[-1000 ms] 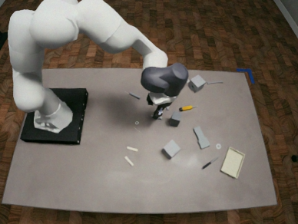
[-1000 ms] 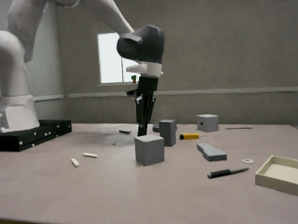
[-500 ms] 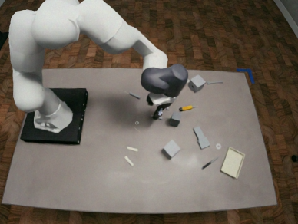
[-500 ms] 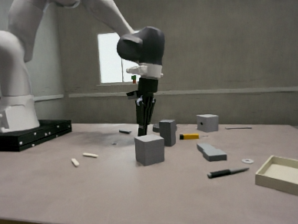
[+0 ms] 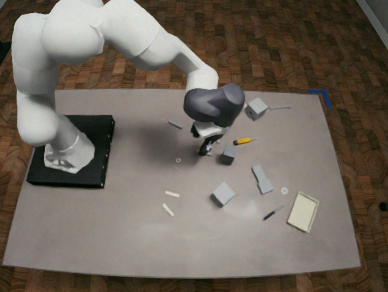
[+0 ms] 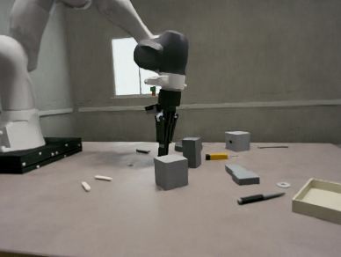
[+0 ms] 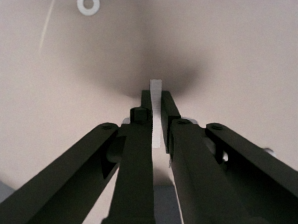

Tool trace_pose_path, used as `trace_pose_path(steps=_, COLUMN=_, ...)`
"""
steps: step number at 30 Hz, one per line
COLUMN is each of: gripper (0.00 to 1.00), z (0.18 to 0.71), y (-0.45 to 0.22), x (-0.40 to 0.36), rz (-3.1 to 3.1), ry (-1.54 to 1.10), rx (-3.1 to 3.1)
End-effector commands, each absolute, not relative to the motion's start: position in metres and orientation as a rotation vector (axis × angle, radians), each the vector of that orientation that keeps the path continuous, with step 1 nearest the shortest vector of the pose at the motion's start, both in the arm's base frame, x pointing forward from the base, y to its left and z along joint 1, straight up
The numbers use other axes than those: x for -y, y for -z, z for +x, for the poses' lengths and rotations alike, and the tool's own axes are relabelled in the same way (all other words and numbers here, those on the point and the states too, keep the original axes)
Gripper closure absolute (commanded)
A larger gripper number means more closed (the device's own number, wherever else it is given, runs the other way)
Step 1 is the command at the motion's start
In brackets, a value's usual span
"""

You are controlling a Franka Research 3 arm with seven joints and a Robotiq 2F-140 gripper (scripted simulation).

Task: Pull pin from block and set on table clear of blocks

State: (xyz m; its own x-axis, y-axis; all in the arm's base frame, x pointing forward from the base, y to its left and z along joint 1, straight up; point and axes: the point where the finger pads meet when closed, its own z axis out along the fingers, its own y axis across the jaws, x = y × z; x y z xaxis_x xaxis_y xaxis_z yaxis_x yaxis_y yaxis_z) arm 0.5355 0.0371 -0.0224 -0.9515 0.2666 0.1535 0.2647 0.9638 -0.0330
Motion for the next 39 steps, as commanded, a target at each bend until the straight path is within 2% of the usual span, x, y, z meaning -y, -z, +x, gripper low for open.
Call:
trace_pose_path(steps=1, gripper=0.9, z=0.537, y=0.023, x=-0.037, rz=-0.396, ry=-0.016, rx=2.961)
trace_pose_path(steps=11, gripper=0.9, z=0.536, y=0.023, x=-0.037, rz=-0.396, ry=-0.016, rx=2.96)
trace_pose_path(steps=12, gripper=0.82, z=0.536, y=0.023, x=-0.037, rz=-0.396, ry=-0.016, rx=2.96)
trace_pose_path(steps=25, gripper=0.78, z=0.536, y=0.023, x=-0.037, rz=-0.396, ry=-0.016, rx=2.96)
trace_pose_path(steps=26, gripper=0.73, z=0.536, y=0.023, x=-0.037, rz=-0.396, ry=-0.016, rx=2.96)
trace_pose_path(steps=39, gripper=0.73, z=0.536, y=0.011, x=-0.038, rz=-0.396, ry=-0.012, rx=2.958)
